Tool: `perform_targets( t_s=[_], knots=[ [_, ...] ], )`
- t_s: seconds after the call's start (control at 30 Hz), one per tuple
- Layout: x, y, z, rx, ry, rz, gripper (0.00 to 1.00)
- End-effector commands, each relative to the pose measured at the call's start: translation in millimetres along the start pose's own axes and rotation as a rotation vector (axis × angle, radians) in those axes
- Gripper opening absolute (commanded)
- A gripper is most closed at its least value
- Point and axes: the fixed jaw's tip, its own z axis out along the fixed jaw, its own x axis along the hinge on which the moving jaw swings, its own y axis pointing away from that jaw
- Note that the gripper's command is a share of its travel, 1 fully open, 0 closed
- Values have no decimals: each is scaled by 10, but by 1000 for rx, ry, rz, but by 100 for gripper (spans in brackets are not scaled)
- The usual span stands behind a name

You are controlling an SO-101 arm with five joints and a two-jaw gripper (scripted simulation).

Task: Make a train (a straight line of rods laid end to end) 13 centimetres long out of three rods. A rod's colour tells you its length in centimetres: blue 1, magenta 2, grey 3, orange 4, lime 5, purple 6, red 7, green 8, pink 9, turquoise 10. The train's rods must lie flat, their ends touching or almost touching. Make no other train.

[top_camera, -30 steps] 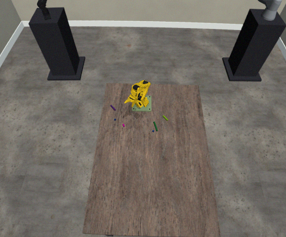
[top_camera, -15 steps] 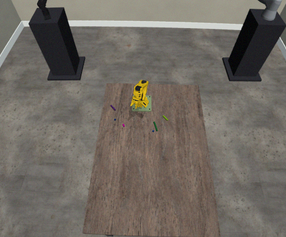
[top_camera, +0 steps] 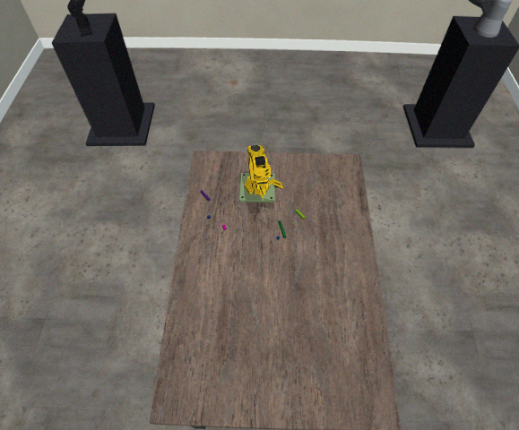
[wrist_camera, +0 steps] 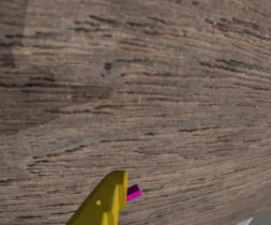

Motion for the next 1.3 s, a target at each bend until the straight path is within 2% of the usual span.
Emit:
perform_targets(
  t_s=[0.0,0.3,1.27],
  knots=[
    [-152,25,20,-15,-47,-100,100],
    [-295,56,9,-17,-92,-210,100],
    [-302,47,14,-18,-93,-213,100]
  ],
)
